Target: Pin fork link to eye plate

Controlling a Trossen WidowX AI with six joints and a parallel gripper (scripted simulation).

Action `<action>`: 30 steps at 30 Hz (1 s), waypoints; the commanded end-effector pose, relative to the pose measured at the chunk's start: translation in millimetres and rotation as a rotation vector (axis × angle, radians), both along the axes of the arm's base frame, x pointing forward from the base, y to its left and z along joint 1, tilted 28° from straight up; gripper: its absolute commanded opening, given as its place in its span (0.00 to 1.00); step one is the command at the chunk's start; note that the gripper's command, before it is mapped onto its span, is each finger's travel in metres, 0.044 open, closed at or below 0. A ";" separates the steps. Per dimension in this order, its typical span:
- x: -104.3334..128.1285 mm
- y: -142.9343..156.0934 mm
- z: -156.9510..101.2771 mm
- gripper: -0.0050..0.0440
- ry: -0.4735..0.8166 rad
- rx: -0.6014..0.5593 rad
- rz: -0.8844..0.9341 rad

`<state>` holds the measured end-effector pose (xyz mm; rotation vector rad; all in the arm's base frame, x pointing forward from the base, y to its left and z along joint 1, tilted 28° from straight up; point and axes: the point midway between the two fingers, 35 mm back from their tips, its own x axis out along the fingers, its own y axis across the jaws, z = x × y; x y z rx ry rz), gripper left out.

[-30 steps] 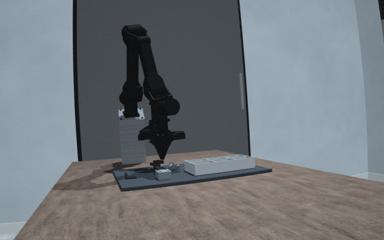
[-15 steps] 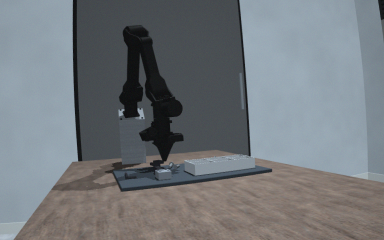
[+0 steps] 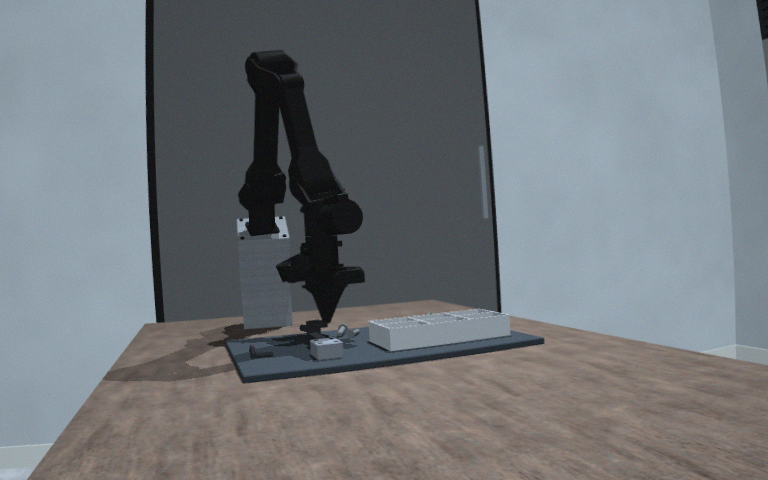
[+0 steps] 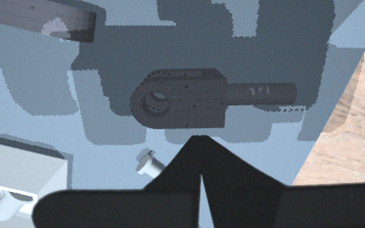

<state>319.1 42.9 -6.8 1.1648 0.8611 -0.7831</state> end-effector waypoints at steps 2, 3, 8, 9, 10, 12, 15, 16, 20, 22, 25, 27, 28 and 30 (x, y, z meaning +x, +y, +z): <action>0.3 -2.2 0.4 0.10 0.001 0.000 0.002; 0.3 -2.5 0.5 0.10 0.001 0.000 0.002; 0.7 -4.1 0.7 0.10 0.001 0.000 0.002; 0.8 -4.5 0.7 0.10 0.001 0.000 0.002; 0.8 -4.8 0.7 0.10 0.001 0.000 0.002; 1.0 -5.4 0.8 0.10 0.001 0.000 0.002; 1.0 -5.8 0.9 0.10 0.001 0.000 0.002; 1.0 -5.6 0.8 0.10 0.001 0.000 0.002; 0.8 -6.0 1.2 0.10 0.001 0.000 0.002; 0.8 -6.5 1.5 0.10 0.001 0.000 0.002; 0.8 -7.4 2.0 0.10 0.001 0.000 0.002; 0.8 -8.0 2.4 0.10 0.001 0.000 0.002; 0.8 -8.3 2.6 0.10 0.001 0.000 0.002; 0.8 -8.5 2.7 0.10 0.001 0.000 0.002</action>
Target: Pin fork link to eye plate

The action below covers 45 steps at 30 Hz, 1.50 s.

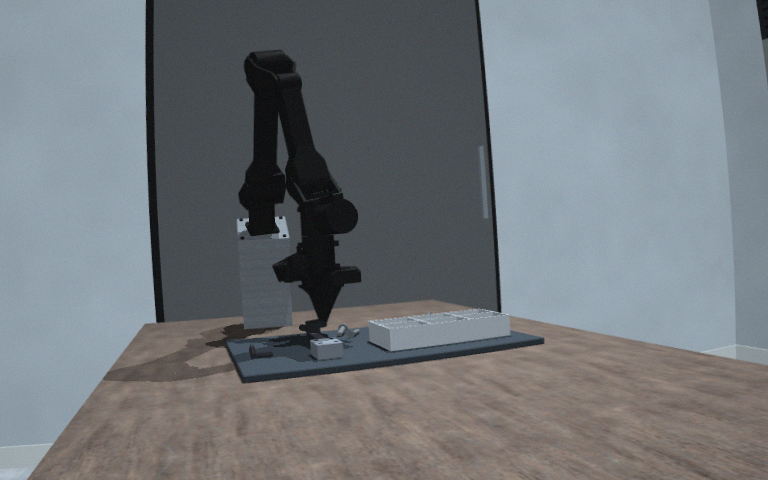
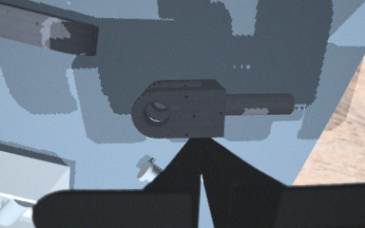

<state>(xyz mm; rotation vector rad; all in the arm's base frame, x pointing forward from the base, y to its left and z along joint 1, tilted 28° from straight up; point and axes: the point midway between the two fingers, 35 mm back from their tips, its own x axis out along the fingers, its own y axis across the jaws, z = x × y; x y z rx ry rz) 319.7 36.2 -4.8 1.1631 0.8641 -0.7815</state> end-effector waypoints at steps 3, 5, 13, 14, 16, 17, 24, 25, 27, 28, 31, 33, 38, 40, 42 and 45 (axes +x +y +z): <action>0.2 -2.5 1.2 0.10 -0.001 -0.001 -0.001; 0.1 -3.4 1.7 0.10 -0.001 -0.001 -0.001; -0.1 -5.7 3.3 0.10 -0.001 -0.001 -0.001; -0.1 -5.9 3.5 0.10 -0.001 -0.001 -0.001; -0.2 -6.5 3.9 0.10 -0.001 -0.001 -0.001; -0.2 -6.5 3.9 0.10 -0.001 -0.001 -0.001; -0.3 -8.8 5.2 0.10 -0.001 -0.001 -0.001; -0.3 -9.1 5.4 0.10 -0.001 -0.001 -0.001; -0.3 -9.6 5.7 0.10 -0.001 -0.001 -0.001; -0.3 -9.9 5.9 0.10 -0.001 -0.001 -0.001; -0.3 -10.8 6.4 0.10 -0.001 -0.001 -0.001; -0.3 -11.4 6.6 0.10 -0.001 -0.001 -0.001; -0.3 -12.6 7.2 0.10 -0.001 -0.001 -0.001; -0.3 -13.5 7.7 0.10 -0.001 -0.001 -0.001; -0.3 -14.2 7.9 0.10 -0.001 -0.001 -0.001; -0.2 -15.1 8.3 0.10 -0.001 -0.001 -0.001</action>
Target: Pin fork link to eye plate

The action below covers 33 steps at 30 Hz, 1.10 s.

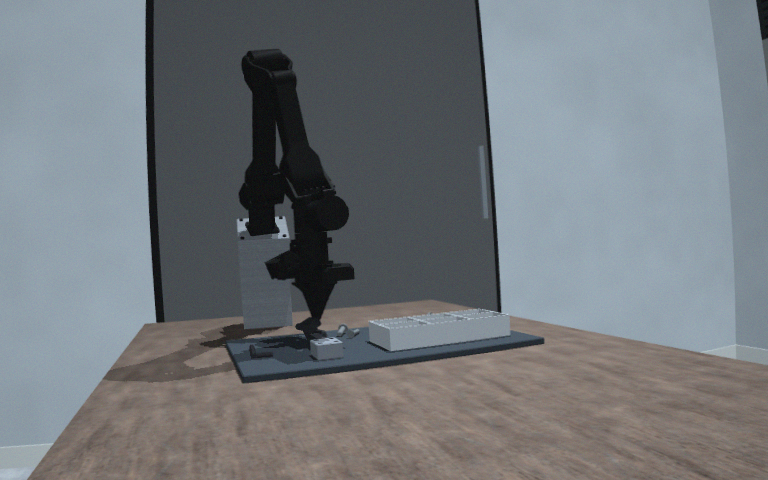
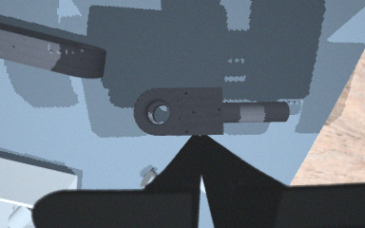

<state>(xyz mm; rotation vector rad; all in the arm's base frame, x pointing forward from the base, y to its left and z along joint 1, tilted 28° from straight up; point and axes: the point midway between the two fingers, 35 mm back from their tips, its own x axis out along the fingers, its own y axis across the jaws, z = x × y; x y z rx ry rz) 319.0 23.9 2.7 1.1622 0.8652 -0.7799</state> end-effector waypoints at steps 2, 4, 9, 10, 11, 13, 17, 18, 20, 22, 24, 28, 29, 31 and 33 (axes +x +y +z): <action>0.5 -3.4 1.0 0.10 -0.001 -0.001 -0.003; 0.6 -4.0 1.2 0.10 -0.001 -0.001 -0.003; 0.7 -5.1 1.6 0.10 -0.001 -0.001 -0.003; 0.7 -5.5 1.7 0.10 -0.001 -0.001 -0.003; 0.8 -6.1 1.9 0.10 -0.001 -0.001 -0.003; 0.8 -6.8 2.1 0.10 -0.001 -0.001 -0.003; 1.0 -8.1 2.5 0.10 -0.001 -0.001 -0.003; 1.0 -8.4 2.6 0.10 -0.001 -0.001 -0.003; 1.1 -9.1 2.8 0.10 -0.001 -0.001 -0.003; 1.2 -9.7 2.9 0.10 -0.001 -0.001 -0.003; 1.2 -9.7 2.9 0.10 -0.001 -0.001 -0.003; 1.0 -9.6 2.4 0.10 -0.001 -0.001 -0.003; 1.0 -9.6 2.4 0.10 -0.001 -0.001 -0.003; 1.0 -9.6 2.4 0.10 -0.001 -0.001 -0.003; 1.0 -10.3 2.4 0.10 -0.001 -0.001 -0.003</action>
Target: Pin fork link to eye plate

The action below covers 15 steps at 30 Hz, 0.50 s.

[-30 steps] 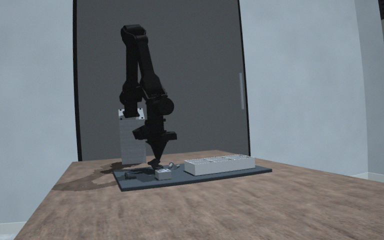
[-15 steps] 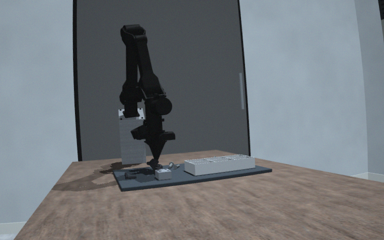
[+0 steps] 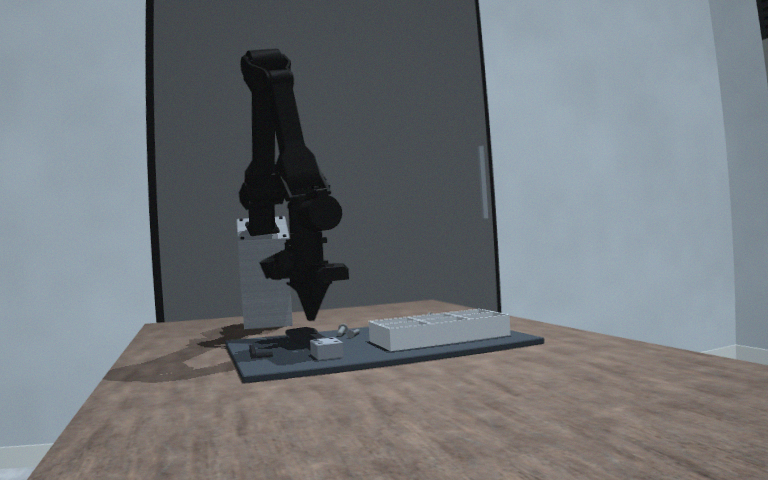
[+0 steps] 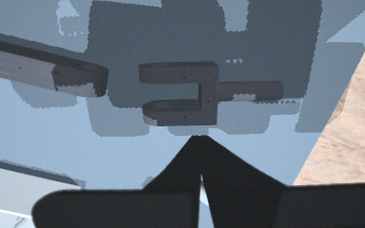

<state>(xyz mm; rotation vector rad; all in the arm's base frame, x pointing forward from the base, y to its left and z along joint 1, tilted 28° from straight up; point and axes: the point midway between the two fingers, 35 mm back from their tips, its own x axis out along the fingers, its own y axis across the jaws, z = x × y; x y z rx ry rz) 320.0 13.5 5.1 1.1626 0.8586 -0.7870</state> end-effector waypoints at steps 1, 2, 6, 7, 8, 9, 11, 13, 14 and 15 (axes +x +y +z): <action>-0.8 0.2 1.5 0.10 0.000 0.003 0.004; -2.3 0.4 4.3 0.10 0.000 0.003 0.004; -6.6 1.1 12.6 0.10 0.000 0.003 0.004; -6.6 1.1 12.6 0.10 0.000 0.003 0.004; -6.6 1.1 12.6 0.10 0.000 0.003 0.004; -6.6 1.1 12.6 0.10 0.000 0.003 0.004; -6.6 1.1 12.6 0.10 0.000 0.003 0.004; -5.3 -1.1 10.9 0.10 0.000 0.003 0.004; -4.0 -3.9 9.8 0.10 0.000 0.003 0.004; -2.6 -6.9 8.8 0.10 0.000 0.003 0.004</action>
